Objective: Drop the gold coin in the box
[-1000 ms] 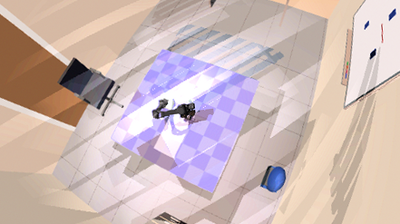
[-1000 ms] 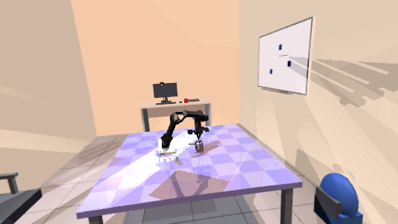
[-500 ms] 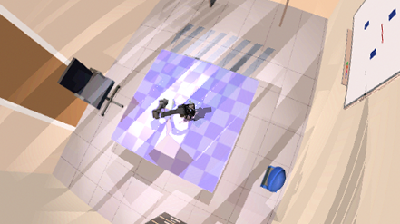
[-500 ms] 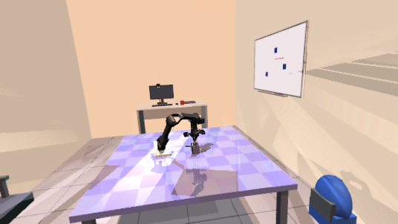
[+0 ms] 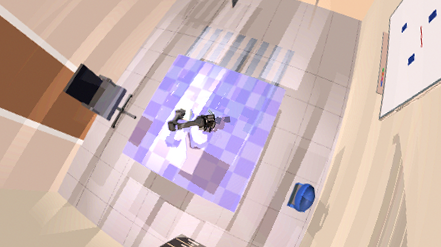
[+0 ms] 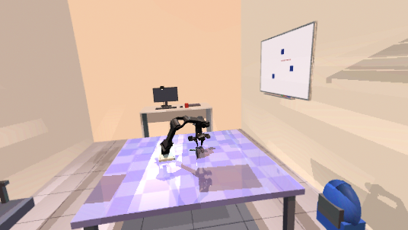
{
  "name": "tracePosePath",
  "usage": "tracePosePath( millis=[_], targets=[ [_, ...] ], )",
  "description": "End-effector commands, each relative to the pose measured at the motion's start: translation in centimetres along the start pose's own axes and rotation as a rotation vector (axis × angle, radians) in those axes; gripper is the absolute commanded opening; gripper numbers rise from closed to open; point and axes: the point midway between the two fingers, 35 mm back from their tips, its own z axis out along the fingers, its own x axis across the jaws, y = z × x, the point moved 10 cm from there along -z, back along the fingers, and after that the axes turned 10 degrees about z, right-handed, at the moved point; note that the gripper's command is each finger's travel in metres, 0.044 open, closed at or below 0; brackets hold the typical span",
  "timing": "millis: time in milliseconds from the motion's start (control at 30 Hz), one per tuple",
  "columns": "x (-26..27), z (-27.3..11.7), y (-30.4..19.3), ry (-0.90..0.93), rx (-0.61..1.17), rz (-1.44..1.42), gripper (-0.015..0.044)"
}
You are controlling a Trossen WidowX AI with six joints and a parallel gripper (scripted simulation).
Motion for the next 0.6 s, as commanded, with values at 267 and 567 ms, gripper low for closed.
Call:
tracePosePath(
  millis=[267, 567],
  targets=[
    [0.0, -0.3, 0.0, 0.000, 0.000, 0.000, 0.0213],
    [-0.2, -5.0, 0.0, -0.005, -0.005, -0.006, 0.0440]
  ],
)
